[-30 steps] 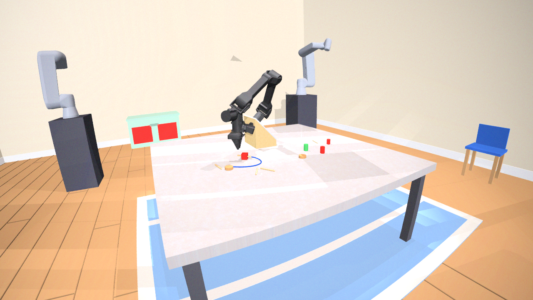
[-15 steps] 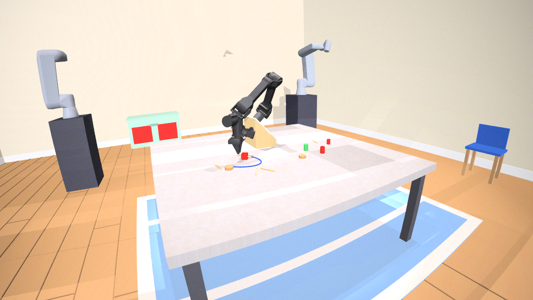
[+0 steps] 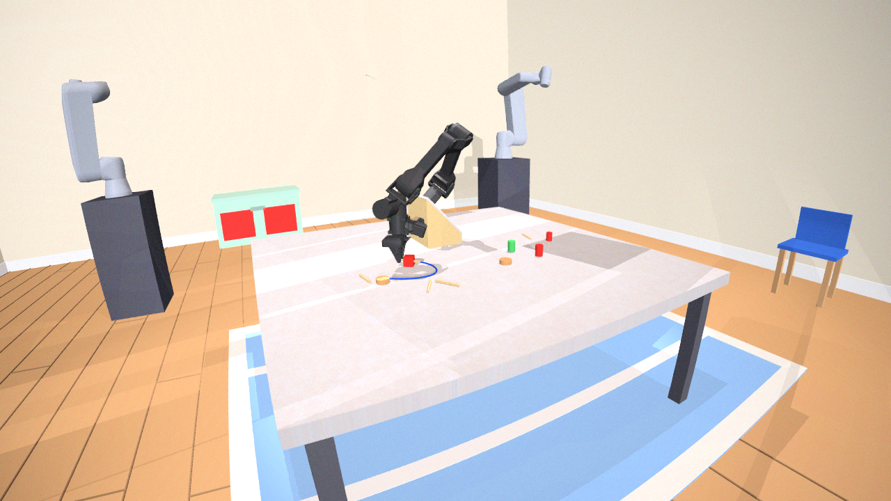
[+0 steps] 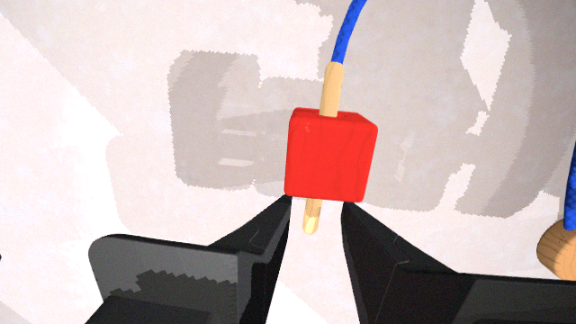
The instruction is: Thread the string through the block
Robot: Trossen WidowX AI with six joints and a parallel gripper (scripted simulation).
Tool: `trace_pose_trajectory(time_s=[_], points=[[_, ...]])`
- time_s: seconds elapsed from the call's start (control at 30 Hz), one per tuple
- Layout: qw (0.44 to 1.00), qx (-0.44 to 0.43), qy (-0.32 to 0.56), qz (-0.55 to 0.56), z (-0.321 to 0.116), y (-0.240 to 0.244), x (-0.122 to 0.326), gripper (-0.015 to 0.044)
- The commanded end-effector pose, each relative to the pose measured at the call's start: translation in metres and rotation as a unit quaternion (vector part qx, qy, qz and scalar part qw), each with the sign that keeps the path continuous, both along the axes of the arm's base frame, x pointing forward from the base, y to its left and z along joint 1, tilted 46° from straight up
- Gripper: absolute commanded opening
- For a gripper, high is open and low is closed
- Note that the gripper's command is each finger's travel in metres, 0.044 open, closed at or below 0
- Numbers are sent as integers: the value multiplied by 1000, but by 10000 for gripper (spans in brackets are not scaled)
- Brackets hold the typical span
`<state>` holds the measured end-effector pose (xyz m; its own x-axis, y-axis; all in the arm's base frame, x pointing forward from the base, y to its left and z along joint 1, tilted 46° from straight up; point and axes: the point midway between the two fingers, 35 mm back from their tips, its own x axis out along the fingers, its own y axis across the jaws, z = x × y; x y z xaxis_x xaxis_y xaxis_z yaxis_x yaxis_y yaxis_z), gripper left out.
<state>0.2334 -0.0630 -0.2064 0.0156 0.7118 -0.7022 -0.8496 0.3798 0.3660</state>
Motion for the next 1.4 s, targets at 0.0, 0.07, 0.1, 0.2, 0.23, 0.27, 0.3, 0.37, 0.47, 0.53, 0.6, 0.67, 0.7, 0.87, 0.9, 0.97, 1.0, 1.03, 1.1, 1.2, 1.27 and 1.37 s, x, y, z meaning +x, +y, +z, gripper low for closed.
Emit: trace_pose_trajectory(time_s=[0.0, 0.07, 0.1, 0.2, 0.23, 0.27, 0.3, 0.37, 0.47, 0.53, 0.6, 0.67, 0.7, 0.87, 0.9, 0.97, 1.0, 1.03, 1.1, 1.2, 1.27, 1.37], points=[[1000, 2, 2, -2, -1, 2, -1, 122], [1000, 0, 0, 0, 0, 0, 0, 70], [1000, 0, 0, 0, 0, 0, 0, 44], [1000, 0, 0, 0, 0, 0, 0, 0], [1000, 0, 0, 0, 0, 0, 0, 0], [1000, 0, 0, 0, 0, 0, 0, 0], [1000, 0, 0, 0, 0, 0, 0, 0], [1000, 0, 0, 0, 0, 0, 0, 0], [1000, 6, -2, -2, -1, 0, 0, 0], [1000, 16, -7, -5, -2, 0, -1, 0], [999, 30, -14, -10, -2, 1, -1, 0], [999, 37, -17, -12, -3, 1, 0, 0], [999, 37, -17, -12, -2, 1, 0, 0], [999, 38, -14, -12, -2, 1, 0, 0], [999, 38, -14, -12, -2, 1, 0, 0], [999, 39, -13, -12, -3, 1, 0, 0], [999, 39, -13, -12, -3, 1, 0, 0], [999, 39, -13, -11, -3, 1, -1, 0], [999, 39, -13, -11, -3, 1, -1, 0], [999, 39, -13, -11, -3, 1, -1, 0], [999, 39, -13, -11, -3, 1, -1, 0], [999, 39, -13, -11, -4, -1, -2, 0]])
